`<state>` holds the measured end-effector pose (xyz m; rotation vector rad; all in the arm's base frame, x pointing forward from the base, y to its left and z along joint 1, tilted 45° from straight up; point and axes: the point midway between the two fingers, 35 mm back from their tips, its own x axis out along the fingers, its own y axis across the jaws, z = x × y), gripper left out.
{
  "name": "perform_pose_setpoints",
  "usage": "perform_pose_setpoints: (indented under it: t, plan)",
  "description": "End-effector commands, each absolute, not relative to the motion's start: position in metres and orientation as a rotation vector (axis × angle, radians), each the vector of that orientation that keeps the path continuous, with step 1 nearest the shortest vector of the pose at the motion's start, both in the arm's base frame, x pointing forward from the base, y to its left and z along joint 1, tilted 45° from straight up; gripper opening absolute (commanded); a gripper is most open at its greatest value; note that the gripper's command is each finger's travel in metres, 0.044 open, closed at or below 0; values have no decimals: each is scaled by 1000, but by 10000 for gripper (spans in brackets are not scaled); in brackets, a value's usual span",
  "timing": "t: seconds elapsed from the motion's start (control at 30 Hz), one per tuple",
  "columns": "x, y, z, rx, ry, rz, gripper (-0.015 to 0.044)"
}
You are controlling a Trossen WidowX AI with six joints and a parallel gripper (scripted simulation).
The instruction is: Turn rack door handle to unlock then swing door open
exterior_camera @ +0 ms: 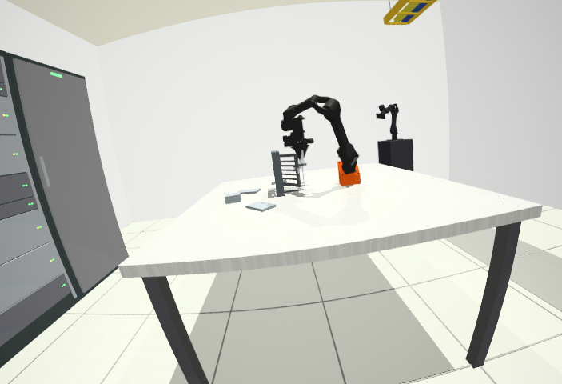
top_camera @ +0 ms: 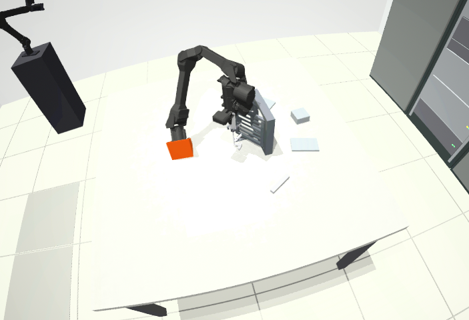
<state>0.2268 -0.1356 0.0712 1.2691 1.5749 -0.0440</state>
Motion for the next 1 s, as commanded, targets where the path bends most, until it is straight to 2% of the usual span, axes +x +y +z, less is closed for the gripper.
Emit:
perform_pose_setpoints:
  t: [0.0, 0.97]
  plan:
    - [226, -138, 68, 1210, 1557, 18, 22]
    - [208, -180, 25, 827, 1445, 367, 22]
